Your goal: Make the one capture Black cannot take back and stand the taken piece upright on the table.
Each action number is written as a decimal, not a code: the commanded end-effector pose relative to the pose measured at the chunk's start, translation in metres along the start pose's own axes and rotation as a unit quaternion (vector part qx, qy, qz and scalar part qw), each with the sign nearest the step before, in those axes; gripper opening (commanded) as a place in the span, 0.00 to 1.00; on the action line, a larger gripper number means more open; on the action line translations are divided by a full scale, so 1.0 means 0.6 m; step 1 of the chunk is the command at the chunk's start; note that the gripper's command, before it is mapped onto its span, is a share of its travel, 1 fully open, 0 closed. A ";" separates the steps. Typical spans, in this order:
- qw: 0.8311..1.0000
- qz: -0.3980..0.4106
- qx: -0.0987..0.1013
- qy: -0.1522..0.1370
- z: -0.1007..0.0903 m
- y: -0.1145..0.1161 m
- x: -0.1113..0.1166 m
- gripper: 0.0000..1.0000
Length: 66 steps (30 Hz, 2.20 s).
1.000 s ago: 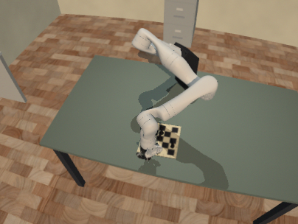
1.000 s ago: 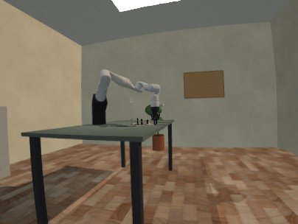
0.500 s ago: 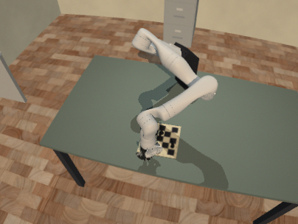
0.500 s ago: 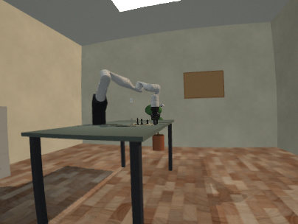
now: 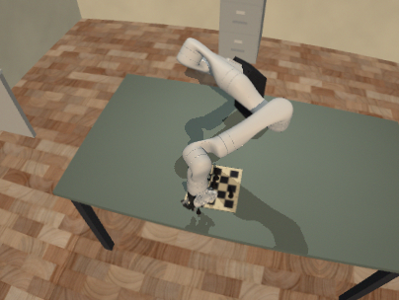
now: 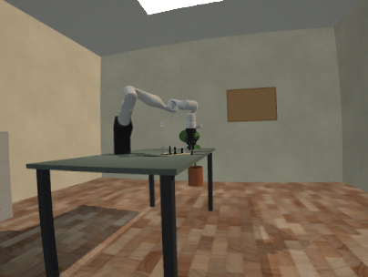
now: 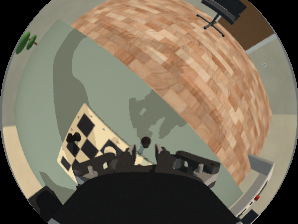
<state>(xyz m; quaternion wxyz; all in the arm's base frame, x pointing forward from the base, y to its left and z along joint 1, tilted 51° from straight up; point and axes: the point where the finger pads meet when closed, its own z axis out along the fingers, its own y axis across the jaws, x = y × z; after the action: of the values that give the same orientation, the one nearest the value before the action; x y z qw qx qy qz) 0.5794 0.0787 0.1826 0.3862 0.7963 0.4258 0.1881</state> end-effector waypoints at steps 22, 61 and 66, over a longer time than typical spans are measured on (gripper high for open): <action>1.000 0.001 -0.002 0.009 -0.106 0.001 0.009 1.00; 0.995 -0.095 -0.002 0.008 -0.111 -0.018 0.004 1.00; 0.986 -0.165 -0.003 0.008 -0.115 -0.032 0.001 1.00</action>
<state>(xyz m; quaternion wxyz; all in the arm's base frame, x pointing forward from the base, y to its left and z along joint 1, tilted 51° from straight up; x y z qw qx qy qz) 0.5295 0.1137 0.2135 0.4081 0.7237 0.5399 0.1349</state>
